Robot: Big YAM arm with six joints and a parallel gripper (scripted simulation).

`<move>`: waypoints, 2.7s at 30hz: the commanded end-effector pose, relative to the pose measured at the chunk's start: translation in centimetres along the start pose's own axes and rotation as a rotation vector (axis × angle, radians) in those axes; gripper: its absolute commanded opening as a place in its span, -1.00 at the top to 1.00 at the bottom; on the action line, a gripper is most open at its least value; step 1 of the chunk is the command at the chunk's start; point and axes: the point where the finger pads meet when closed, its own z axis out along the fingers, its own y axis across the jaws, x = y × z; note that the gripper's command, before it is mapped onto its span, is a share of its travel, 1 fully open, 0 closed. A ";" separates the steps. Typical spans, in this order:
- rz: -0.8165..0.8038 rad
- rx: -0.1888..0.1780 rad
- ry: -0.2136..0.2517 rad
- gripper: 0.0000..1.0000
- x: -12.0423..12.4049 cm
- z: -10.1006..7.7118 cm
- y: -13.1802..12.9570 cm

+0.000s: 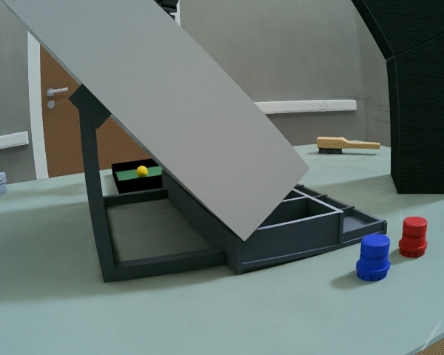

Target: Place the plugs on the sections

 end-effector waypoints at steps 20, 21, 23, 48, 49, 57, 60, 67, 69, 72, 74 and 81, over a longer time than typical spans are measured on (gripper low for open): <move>-0.001 0.009 -0.012 -0.60 -0.4 0.4 -0.6; -0.001 0.009 -0.012 -0.60 -0.4 0.4 -0.6; -0.001 0.009 -0.012 -0.60 -0.4 0.4 -0.6; -0.001 0.008 -0.011 -0.60 -0.4 2.3 -0.8; -0.001 0.007 -0.010 -0.60 -0.4 3.0 -0.7; -0.001 0.004 -0.007 -0.60 -0.4 8.9 -0.7; -0.001 0.003 -0.006 -0.60 -0.4 11.1 -0.6; 0.000 0.000 -0.003 -0.60 -0.3 11.8 -0.6; 0.000 -0.001 -0.001 -0.60 -0.3 11.8 -0.6; 0.000 -0.003 0.001 -0.60 -0.3 11.8 -0.6; 0.000 -0.004 0.002 -0.60 -0.3 11.7 -0.6; 0.000 -0.007 0.005 -0.60 -0.3 11.7 -0.6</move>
